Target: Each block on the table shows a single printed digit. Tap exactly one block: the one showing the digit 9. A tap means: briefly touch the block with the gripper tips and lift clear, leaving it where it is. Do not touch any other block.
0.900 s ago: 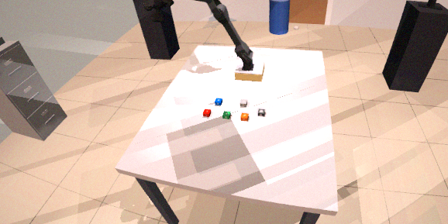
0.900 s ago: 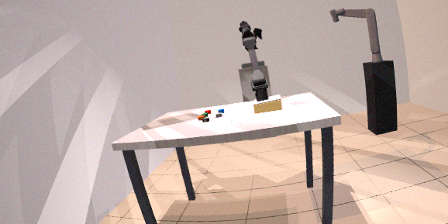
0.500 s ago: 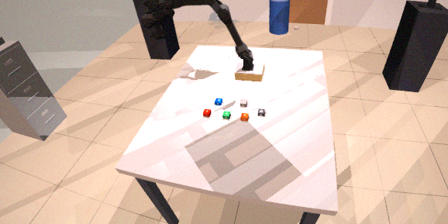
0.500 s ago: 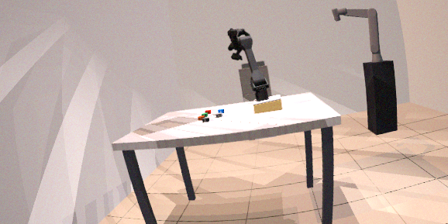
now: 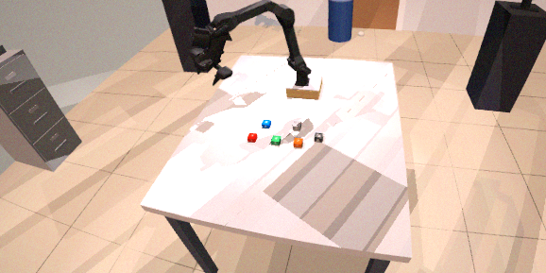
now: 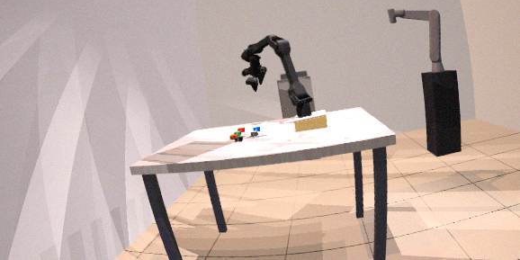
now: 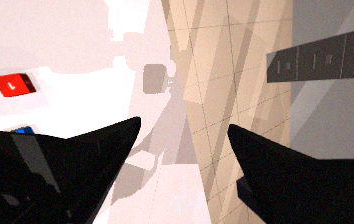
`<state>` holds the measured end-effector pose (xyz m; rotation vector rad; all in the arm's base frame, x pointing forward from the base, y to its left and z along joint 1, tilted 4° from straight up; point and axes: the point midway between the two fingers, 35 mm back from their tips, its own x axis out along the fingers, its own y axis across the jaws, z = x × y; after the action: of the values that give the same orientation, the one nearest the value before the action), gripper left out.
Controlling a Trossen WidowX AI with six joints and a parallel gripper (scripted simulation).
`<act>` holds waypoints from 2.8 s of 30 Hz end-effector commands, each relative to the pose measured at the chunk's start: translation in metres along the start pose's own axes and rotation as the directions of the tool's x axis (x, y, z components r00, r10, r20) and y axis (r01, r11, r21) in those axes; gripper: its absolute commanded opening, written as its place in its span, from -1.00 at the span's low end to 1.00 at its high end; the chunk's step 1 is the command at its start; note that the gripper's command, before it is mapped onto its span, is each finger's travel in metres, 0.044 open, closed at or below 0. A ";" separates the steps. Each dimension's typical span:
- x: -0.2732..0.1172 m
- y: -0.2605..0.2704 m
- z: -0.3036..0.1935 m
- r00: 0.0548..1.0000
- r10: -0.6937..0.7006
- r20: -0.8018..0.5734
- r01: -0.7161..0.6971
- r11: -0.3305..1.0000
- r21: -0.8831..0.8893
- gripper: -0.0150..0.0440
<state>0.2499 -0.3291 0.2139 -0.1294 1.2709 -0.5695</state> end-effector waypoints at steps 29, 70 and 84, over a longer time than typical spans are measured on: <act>-0.023 0.225 -0.064 0.879 0.420 -0.227 -0.467 0.855 -0.225 0.86; -0.091 0.345 -0.101 0.873 0.431 -0.230 -0.478 0.850 -0.221 0.86; -0.133 0.440 -0.079 0.869 0.438 -0.228 -0.485 0.847 -0.219 0.86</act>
<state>0.2944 0.1159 0.1304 -0.0022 1.4790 0.0366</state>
